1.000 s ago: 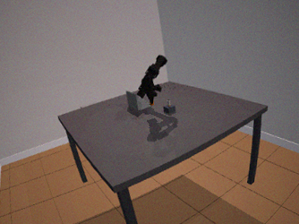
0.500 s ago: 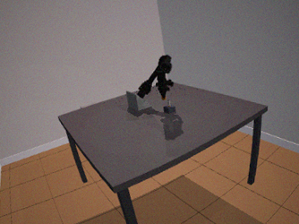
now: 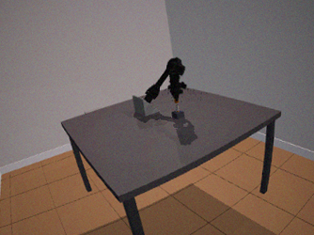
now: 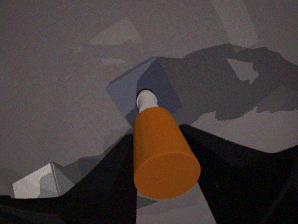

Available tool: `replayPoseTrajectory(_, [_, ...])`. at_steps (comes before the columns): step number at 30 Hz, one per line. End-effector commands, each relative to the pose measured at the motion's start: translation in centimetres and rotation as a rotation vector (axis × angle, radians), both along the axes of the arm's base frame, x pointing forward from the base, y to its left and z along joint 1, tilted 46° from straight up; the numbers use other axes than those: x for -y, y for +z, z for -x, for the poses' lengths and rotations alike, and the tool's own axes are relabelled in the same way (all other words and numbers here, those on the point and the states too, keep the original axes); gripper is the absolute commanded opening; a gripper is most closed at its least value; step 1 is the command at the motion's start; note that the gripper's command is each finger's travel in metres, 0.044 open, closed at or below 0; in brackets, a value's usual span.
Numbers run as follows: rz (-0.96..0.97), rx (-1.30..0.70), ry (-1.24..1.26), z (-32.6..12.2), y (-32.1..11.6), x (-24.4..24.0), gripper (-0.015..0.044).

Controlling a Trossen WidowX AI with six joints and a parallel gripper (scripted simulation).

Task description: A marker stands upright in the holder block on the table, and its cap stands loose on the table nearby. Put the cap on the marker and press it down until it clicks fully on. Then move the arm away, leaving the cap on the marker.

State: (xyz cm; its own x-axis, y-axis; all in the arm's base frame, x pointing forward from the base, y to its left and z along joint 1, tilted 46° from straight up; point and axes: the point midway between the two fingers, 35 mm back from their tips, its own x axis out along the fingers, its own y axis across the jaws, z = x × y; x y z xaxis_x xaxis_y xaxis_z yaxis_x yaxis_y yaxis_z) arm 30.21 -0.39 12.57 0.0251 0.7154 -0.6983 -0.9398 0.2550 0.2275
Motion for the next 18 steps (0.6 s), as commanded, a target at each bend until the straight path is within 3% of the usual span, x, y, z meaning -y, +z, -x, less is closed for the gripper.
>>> replayPoseTrajectory(1, [-0.004, -0.006, -0.006, 0.1, -0.2, -0.2, 0.0])
replayPoseTrajectory(18, [-0.004, -0.005, -0.006, -0.1, -2.0, -2.1, 0.0])
